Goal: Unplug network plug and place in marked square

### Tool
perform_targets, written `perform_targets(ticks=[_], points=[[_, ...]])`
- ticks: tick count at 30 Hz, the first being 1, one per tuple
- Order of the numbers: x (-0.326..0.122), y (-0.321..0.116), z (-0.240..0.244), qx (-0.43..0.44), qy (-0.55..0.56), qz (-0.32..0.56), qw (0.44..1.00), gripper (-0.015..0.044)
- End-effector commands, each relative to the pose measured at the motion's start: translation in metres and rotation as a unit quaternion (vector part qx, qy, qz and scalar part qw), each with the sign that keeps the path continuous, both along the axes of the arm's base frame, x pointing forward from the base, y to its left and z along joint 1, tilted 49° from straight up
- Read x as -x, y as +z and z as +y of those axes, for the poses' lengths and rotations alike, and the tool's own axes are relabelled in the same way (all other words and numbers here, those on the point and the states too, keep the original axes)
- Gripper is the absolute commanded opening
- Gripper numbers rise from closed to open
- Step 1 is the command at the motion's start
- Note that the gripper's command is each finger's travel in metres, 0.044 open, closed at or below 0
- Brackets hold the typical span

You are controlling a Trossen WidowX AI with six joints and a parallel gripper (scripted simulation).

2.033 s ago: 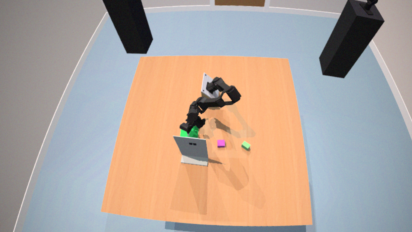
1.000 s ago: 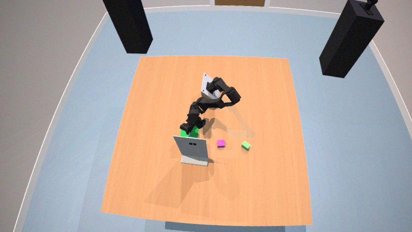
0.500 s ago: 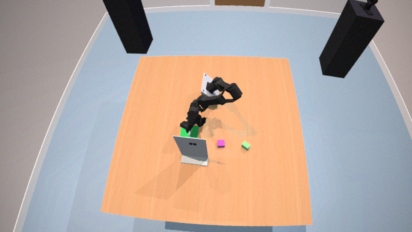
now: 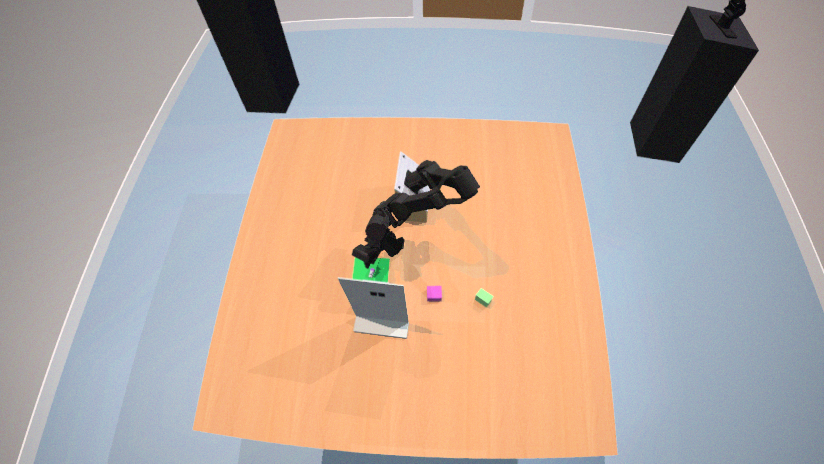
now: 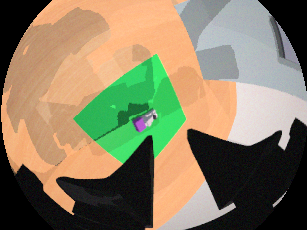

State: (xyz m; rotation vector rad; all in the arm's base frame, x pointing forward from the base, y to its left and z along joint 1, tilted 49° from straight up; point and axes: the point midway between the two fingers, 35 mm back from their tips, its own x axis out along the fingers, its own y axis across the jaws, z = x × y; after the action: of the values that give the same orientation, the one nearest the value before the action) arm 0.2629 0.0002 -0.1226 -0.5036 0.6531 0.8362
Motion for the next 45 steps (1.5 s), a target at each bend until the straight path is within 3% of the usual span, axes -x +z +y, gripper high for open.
perform_targets(ticks=[1,45], points=[[-0.002,0.002,-0.003,0.0,0.003,-0.002,1.0,0.0156],[-0.003,0.036,-0.044,0.002,0.003,-0.001,1.0,0.0156]])
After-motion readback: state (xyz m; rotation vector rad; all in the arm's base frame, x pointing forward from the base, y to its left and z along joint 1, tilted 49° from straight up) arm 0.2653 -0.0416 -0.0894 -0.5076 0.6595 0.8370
